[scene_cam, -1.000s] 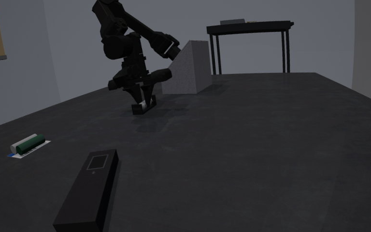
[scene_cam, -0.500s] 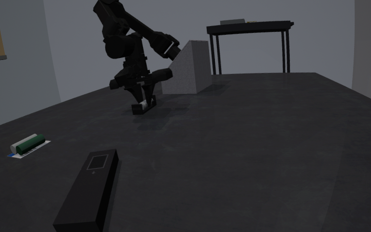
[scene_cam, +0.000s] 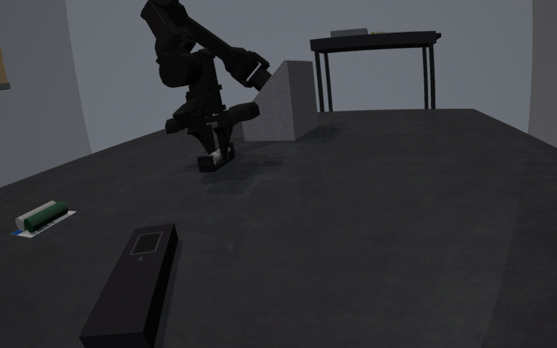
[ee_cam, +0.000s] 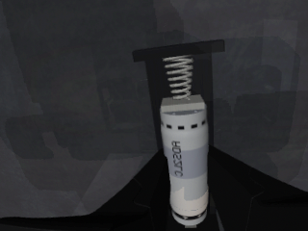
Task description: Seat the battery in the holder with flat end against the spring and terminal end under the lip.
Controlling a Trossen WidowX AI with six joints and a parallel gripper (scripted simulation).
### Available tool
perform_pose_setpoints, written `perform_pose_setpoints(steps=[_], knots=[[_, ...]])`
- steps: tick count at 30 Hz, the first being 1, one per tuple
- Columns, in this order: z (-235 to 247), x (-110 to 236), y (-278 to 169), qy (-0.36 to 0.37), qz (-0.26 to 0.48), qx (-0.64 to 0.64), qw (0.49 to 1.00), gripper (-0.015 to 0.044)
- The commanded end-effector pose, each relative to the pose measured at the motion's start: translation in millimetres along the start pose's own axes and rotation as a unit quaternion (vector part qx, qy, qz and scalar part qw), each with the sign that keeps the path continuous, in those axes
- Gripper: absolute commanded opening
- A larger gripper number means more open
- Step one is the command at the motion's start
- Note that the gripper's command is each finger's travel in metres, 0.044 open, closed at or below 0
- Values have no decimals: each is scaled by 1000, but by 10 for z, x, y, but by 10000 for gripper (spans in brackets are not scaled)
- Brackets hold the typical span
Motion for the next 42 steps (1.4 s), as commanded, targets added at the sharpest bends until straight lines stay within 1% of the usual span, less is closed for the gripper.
perform_pose_setpoints(steps=[1, 5, 9, 19, 23, 25, 31, 33, 42], knots=[[-2, -2, -5, 0, 0, 3, 1000, 69], [-1, -3, -6, 0, 0, 3, 1000, 69], [-1, -3, -6, 0, 0, 3, 1000, 171], [9, 143, -8, 1, 0, 0, 1000, 171], [9, 148, -8, 1, 0, 0, 1000, 171], [13, 177, -17, -2, 1, 5, 1000, 224], [47, 747, -29, 2, 0, 1, 1000, 381], [48, 873, -47, 2, 0, 0, 1000, 434], [52, 889, -54, 2, 1, 0, 1000, 440]])
Point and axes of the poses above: the point midway between the two fingers, 35 mm back from their tips, its own x axis back along the fingers, its own z axis across the jaws, y = z × x, the point moved 7 cm from there along x, back along the fingers, and after that the axes turned 10 degrees about -x, right-handed, at the moved point
